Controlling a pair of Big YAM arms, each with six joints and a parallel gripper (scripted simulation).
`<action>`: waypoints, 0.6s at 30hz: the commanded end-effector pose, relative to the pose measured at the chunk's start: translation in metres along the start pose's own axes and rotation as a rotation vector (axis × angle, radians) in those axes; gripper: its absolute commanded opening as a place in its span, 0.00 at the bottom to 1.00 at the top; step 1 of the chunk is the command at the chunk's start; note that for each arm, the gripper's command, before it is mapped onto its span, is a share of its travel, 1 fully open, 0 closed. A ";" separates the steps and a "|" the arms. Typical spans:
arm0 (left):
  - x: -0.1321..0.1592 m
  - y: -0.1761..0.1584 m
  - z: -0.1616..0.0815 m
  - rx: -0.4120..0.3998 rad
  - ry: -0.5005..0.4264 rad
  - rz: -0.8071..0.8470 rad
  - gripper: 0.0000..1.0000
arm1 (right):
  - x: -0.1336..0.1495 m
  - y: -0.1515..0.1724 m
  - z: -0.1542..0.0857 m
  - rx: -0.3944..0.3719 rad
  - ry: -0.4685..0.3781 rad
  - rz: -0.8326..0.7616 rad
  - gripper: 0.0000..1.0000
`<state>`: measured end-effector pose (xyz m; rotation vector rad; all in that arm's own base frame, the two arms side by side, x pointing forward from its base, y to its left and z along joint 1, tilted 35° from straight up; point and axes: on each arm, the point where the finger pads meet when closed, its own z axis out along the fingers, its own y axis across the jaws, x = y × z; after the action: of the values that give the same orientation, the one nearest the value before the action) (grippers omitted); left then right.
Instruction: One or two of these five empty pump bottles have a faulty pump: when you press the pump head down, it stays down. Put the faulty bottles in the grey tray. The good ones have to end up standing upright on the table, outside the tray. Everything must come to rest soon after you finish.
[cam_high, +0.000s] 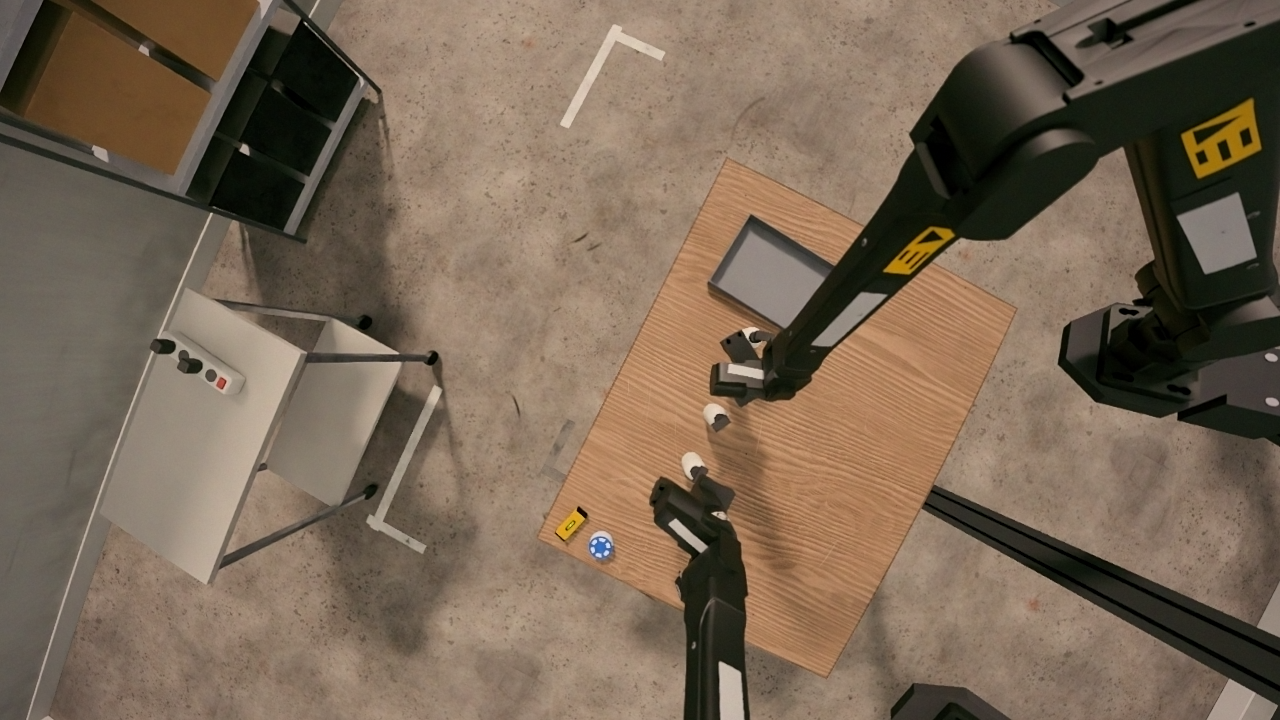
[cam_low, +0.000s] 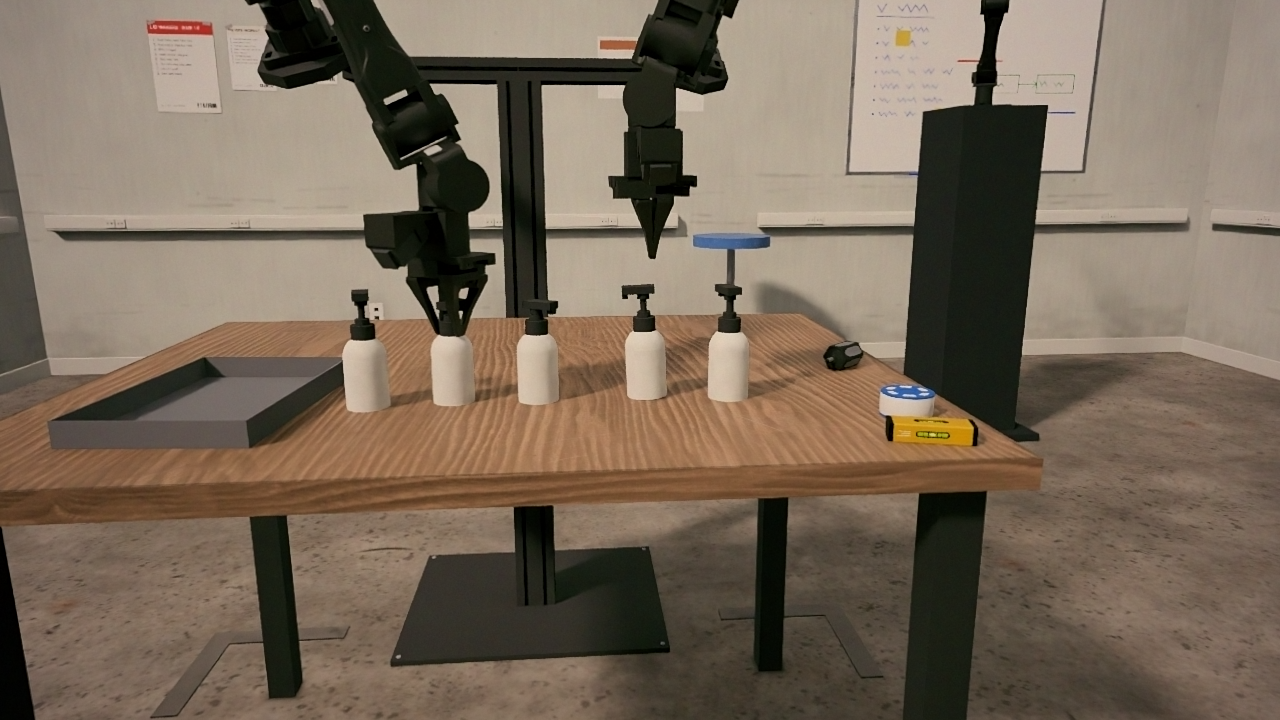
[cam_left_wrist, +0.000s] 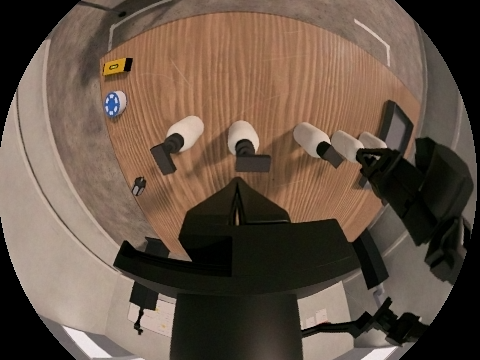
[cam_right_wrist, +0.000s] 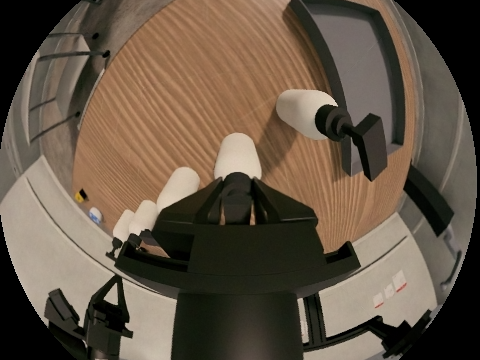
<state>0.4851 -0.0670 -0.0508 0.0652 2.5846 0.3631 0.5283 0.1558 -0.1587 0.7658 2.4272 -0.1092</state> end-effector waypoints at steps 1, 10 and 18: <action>-0.007 -0.003 -0.005 0.006 -0.015 -0.003 0.00 | -0.005 0.001 0.001 -0.014 -0.009 0.013 0.28; -0.007 -0.003 -0.005 0.006 -0.015 -0.003 0.00 | -0.006 0.010 -0.014 -0.030 -0.015 0.016 0.22; -0.007 -0.003 -0.005 0.006 -0.015 -0.003 0.00 | -0.001 0.010 -0.056 -0.026 -0.011 0.006 0.22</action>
<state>0.4851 -0.0670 -0.0508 0.0652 2.5846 0.3631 0.5132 0.1620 -0.1281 0.7675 2.4133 -0.0940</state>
